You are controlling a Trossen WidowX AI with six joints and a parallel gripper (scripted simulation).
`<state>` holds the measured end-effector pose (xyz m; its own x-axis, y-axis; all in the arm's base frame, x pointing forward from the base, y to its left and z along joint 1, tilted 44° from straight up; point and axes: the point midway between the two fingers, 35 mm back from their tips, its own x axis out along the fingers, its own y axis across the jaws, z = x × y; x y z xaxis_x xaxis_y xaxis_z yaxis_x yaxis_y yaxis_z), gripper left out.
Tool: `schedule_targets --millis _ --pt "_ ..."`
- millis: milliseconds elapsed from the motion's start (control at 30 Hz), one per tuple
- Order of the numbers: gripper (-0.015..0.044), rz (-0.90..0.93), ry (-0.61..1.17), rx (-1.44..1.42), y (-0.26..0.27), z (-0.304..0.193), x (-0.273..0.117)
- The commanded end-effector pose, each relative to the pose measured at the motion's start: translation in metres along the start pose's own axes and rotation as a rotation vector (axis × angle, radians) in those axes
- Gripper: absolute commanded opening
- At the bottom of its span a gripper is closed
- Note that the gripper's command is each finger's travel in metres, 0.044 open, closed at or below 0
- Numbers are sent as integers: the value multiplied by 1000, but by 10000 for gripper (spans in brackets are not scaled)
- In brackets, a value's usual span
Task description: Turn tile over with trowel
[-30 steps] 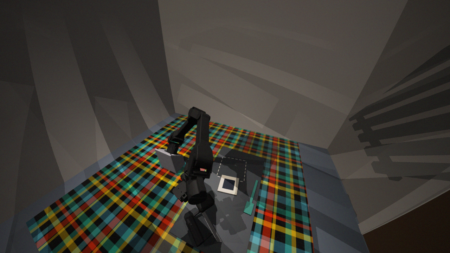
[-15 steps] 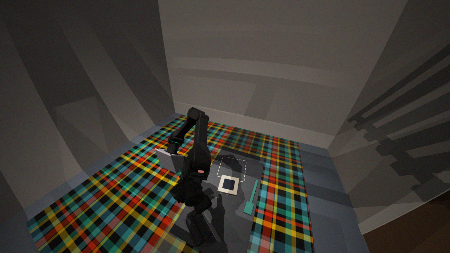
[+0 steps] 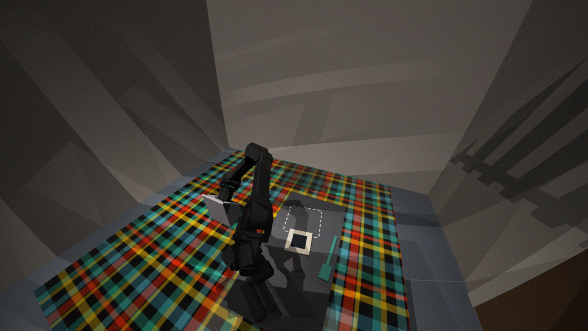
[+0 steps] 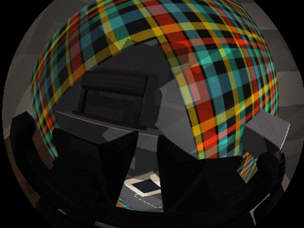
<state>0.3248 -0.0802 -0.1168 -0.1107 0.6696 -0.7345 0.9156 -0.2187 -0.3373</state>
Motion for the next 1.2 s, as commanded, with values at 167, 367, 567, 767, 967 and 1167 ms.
schedule_targets --millis 167,367,567,767,967,1167 --pt "100 -8 4 6 -2 -1 10" --pt "100 -9 4 6 -2 -7 18" --pt "100 -9 5 6 -2 -10 22" --pt "100 -9 5 6 -2 -10 22" --pt "100 -9 5 6 -2 -10 22" --pt "100 -9 5 6 -2 -10 22"
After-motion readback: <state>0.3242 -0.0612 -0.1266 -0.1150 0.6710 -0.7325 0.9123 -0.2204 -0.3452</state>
